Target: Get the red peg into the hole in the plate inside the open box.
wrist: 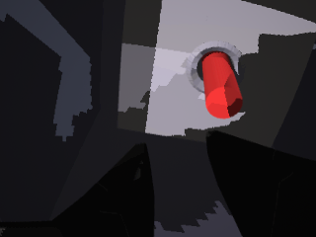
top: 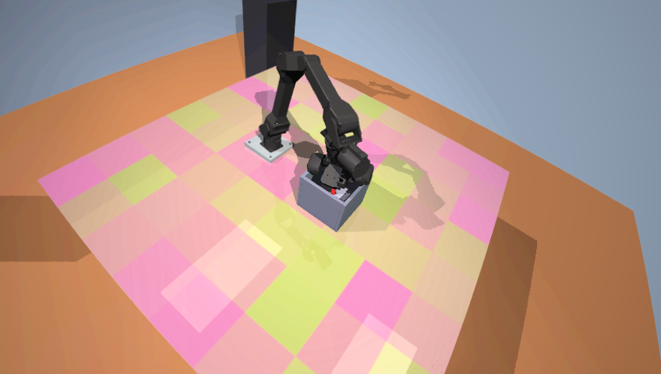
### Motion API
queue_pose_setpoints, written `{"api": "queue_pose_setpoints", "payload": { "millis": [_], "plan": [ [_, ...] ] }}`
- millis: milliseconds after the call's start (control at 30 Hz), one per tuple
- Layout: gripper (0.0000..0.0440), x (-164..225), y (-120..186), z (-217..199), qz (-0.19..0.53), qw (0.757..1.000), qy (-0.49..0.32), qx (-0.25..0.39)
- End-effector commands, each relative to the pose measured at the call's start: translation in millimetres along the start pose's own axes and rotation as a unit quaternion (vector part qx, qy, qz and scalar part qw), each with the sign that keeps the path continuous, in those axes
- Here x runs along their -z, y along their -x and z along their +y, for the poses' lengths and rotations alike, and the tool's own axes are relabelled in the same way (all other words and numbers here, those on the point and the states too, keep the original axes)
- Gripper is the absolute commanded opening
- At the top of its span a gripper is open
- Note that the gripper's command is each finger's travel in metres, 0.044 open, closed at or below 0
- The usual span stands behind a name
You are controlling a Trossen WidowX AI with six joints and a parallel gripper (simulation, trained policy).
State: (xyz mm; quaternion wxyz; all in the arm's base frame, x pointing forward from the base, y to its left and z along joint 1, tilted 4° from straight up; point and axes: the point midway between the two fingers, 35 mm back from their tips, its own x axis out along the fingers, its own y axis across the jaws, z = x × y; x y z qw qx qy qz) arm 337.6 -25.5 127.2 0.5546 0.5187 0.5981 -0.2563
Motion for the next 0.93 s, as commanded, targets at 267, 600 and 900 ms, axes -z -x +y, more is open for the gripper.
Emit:
{"api": "queue_pose_setpoints", "payload": {
  "millis": [267, 600, 900],
  "plan": [
    [0.0113, -2, 20, 20, 0.029, 0.998, 0.012, -0.050],
    [0.0111, -7, 31, 33, 0.049, 0.994, 0.032, -0.088],
    [0.0111, -14, 36, 42, 0.062, 0.990, 0.053, -0.114]
  ]
}}
